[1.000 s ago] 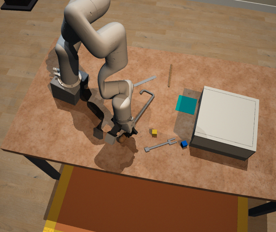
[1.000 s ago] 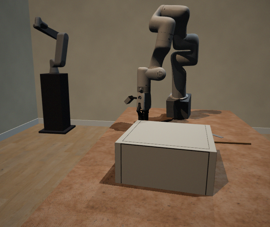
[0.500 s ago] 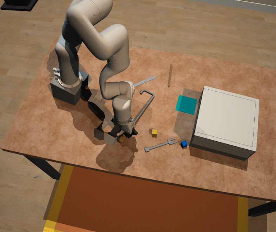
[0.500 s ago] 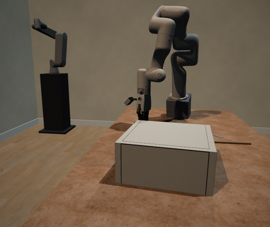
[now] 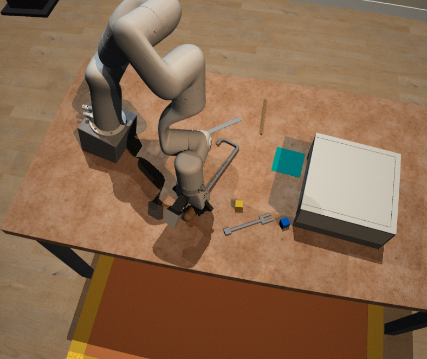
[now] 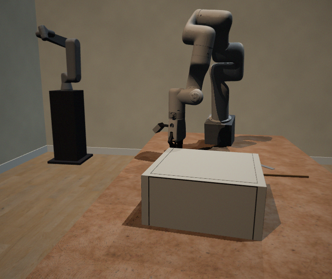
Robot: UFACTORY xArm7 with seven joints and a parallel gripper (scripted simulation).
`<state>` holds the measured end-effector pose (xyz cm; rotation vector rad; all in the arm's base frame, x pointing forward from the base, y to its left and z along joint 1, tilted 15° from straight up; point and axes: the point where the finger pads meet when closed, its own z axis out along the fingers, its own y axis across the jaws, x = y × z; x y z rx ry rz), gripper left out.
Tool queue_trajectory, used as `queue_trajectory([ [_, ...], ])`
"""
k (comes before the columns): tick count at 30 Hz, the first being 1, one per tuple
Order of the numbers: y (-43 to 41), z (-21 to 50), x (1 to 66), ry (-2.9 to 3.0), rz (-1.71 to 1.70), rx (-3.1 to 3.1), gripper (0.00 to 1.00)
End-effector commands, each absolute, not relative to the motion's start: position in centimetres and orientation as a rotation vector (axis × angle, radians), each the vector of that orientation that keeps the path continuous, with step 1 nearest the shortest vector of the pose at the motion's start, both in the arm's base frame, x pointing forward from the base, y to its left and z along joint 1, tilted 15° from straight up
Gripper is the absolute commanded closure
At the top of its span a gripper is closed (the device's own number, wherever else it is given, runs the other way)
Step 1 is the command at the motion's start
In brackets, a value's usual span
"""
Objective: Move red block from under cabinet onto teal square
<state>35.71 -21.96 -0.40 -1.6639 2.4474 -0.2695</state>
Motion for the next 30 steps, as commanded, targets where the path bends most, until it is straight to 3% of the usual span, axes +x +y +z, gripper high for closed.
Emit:
queue_trajectory([
  [1, -22.1, -0.8, 35.9, 2.444, -0.277, -1.661, 0.42],
  [30, -22.1, -2.1, 36.3, 2.444, -0.276, -1.661, 0.42],
])
